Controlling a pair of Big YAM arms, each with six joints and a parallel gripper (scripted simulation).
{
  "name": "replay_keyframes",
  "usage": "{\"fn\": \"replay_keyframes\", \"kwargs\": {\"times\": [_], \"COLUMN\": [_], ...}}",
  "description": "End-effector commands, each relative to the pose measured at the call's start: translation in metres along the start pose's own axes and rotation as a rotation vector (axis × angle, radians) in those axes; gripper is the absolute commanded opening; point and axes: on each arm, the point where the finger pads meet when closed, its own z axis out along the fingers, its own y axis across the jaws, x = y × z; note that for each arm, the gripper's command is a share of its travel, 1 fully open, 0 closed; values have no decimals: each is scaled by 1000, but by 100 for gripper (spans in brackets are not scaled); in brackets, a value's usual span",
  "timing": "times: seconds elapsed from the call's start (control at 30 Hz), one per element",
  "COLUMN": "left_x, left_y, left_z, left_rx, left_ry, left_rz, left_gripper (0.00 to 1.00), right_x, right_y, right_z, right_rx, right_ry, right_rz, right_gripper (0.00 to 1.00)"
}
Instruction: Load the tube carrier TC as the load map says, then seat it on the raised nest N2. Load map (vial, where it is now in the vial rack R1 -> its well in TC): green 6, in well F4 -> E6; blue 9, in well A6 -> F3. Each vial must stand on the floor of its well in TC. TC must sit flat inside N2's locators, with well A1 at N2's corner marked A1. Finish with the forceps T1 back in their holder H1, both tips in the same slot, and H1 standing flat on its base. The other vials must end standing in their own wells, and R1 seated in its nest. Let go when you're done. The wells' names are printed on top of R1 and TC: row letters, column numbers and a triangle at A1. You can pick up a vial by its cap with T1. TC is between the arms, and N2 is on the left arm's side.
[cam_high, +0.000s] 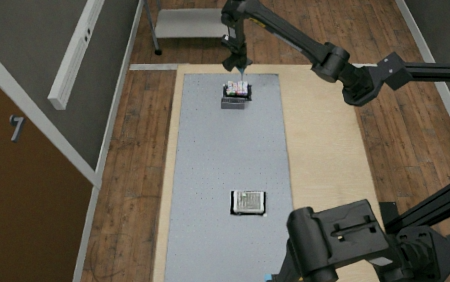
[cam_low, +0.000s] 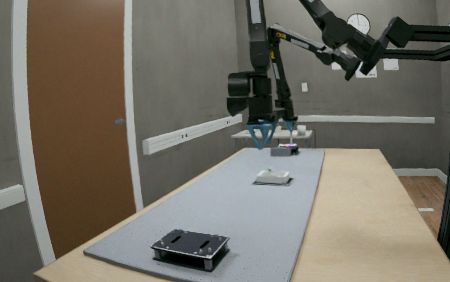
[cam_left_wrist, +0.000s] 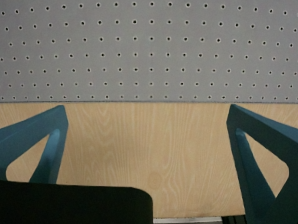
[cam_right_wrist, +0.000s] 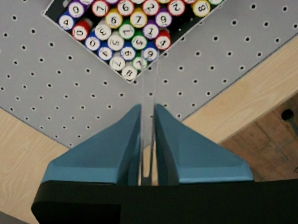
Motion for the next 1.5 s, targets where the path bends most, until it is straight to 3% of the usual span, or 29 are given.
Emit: {"fn": "replay_keyframes", "kwargs": {"times": [0.0, 0.13, 0.33, 0.47, 0.67, 0.8, 1.17, 1.3, 1.47], "left_x": [0, 0, 0, 0, 0, 0, 0, 0, 0], "left_y": [0, 0, 0, 0, 0, 0, 0, 0, 0], "left_z": [0, 0, 0, 0, 0, 0, 0, 0, 0], "left_rx": [1, 1, 1, 1, 1, 1, 1, 1, 1], "left_ry": [-2, -2, -2, -2, -2, -2, -2, -2, -2], "left_rz": [4, 4, 4, 4, 4, 4, 4, 4, 4], "left_gripper": [100, 100, 100, 100, 100, 100, 100, 100, 100], "right_x": [6, 3, -5, 10, -3, 9, 8, -5, 3], "right_y": [-13, -17, -6, -5, -6, -7, -8, -2, 9], "right_z": [-20, -27, -30, -41, -47, -56, -68, -67, -54], "right_rx": [41, 57, 22, 16, 21, 25, 31, 11, -19], "right_ry": [2, -18, -19, 15, -22, 4, -2, -27, -11], "right_rz": [-15, -25, -23, -2, -20, -8, -12, -22, -5], "right_gripper": [9, 9, 9, 9, 9, 9, 9, 9, 9]}}
